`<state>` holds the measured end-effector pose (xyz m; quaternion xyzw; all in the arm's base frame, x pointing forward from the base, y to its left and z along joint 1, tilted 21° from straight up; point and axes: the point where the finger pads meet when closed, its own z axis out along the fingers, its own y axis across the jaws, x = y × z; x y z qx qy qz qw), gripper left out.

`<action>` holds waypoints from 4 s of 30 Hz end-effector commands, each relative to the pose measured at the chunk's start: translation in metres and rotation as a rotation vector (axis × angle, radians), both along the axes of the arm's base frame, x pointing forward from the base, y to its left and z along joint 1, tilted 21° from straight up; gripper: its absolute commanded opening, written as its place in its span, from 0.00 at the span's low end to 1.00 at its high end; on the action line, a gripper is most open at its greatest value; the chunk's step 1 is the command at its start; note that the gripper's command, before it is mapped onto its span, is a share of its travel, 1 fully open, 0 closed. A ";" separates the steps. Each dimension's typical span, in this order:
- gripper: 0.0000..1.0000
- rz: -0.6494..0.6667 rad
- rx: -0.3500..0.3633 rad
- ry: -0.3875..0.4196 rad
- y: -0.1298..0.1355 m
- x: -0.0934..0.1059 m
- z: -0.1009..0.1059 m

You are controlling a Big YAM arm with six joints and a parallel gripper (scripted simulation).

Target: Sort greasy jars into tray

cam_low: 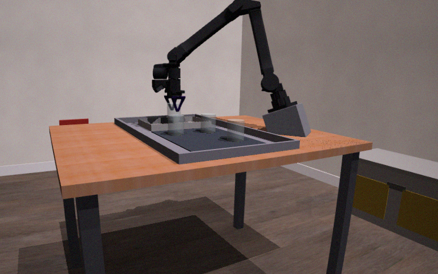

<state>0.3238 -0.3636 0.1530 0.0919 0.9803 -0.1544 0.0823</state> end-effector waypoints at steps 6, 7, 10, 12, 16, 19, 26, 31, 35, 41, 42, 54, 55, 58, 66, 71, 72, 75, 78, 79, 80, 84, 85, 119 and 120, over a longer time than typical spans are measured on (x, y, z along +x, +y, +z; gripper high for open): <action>0.00 0.004 -0.012 -0.012 -0.007 0.002 -0.002; 0.00 0.004 -0.012 -0.012 -0.008 0.002 -0.003; 0.00 0.004 -0.012 -0.012 -0.009 0.003 -0.007; 0.00 0.004 -0.012 -0.012 -0.010 0.003 -0.009; 0.00 0.004 -0.012 -0.012 -0.011 0.004 -0.012; 0.00 0.004 -0.012 -0.012 -0.012 0.004 -0.016; 0.00 0.004 -0.012 -0.012 -0.013 0.005 -0.019; 0.00 0.004 -0.012 -0.012 -0.013 0.004 -0.022; 0.00 0.004 -0.012 -0.012 -0.013 0.004 -0.022; 1.00 0.004 -0.012 -0.012 -0.013 0.004 -0.022; 1.00 0.004 -0.012 -0.012 -0.013 0.004 -0.022; 1.00 0.004 -0.012 -0.012 -0.010 0.003 -0.014; 1.00 0.004 -0.012 -0.012 -0.009 0.002 -0.011; 1.00 0.004 -0.012 -0.012 -0.005 0.000 0.000; 1.00 0.004 -0.012 -0.012 0.002 -0.003 0.022; 1.00 0.004 -0.012 -0.012 0.009 -0.006 0.040; 1.00 0.004 -0.012 -0.012 0.010 -0.006 0.044; 1.00 0.004 -0.012 -0.012 0.014 -0.008 0.055; 1.00 0.004 -0.012 -0.012 0.017 -0.009 0.062; 1.00 0.004 -0.012 -0.012 0.017 -0.009 0.062; 1.00 0.004 -0.012 -0.012 0.017 -0.009 0.062; 1.00 0.004 -0.012 -0.012 0.017 -0.009 0.062; 1.00 0.004 -0.012 -0.012 0.017 -0.009 0.062; 1.00 0.004 -0.012 -0.012 0.015 -0.002 0.080; 1.00 0.004 -0.012 -0.012 0.015 -0.002 0.080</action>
